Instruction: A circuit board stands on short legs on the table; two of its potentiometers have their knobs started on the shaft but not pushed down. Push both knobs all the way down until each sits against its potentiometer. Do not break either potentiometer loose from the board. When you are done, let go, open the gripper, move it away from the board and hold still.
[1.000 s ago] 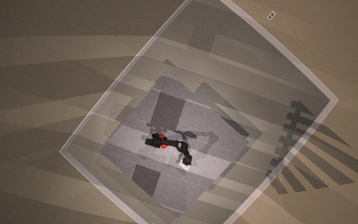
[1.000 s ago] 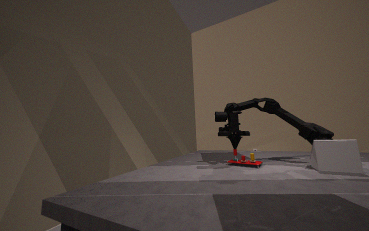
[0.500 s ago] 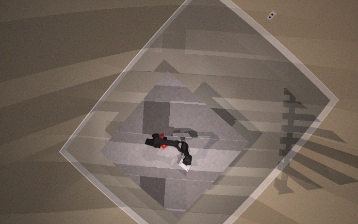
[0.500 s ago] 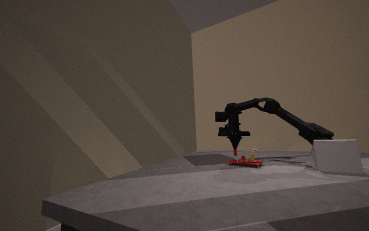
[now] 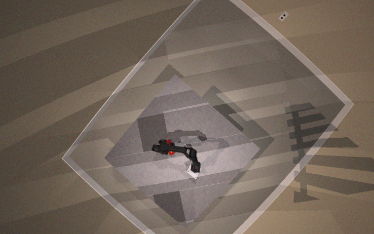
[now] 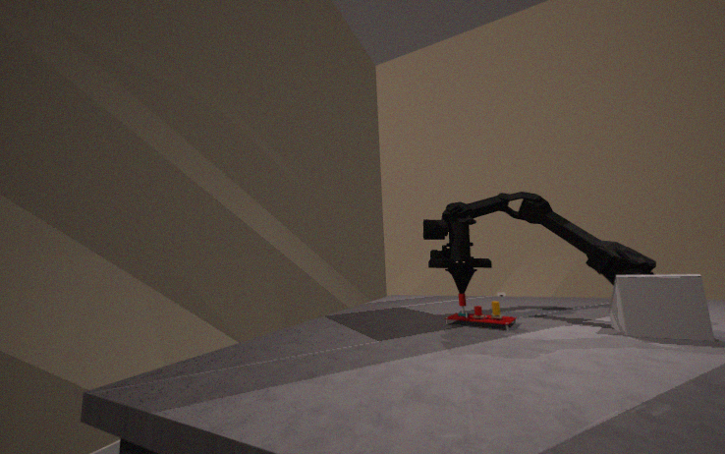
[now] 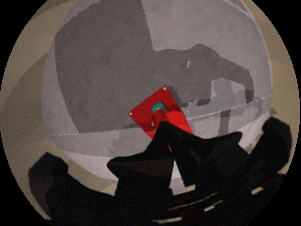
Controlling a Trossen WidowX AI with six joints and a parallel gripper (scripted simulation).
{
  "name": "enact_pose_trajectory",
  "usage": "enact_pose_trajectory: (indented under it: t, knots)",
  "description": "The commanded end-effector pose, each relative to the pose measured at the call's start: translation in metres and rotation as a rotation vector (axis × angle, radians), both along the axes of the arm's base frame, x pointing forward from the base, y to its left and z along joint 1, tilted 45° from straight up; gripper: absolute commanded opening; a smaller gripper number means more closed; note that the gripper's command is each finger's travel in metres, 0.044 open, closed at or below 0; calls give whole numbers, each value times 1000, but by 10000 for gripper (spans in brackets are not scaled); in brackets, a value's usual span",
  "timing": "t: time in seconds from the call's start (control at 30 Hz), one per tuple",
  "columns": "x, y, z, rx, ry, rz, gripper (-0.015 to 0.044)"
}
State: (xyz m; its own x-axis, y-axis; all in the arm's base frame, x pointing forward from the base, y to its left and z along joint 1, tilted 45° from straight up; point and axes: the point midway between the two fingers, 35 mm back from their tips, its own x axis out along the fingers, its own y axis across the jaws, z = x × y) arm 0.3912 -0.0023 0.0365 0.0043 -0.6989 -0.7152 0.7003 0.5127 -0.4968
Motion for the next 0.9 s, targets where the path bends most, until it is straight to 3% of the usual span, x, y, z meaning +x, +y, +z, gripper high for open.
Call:
enact_pose_trajectory:
  t: [0.0,0.87]
  knots:
    - [2,-18,-12,-12,3,-32,0]
    - [2,-23,-17,-12,3,-32,0]
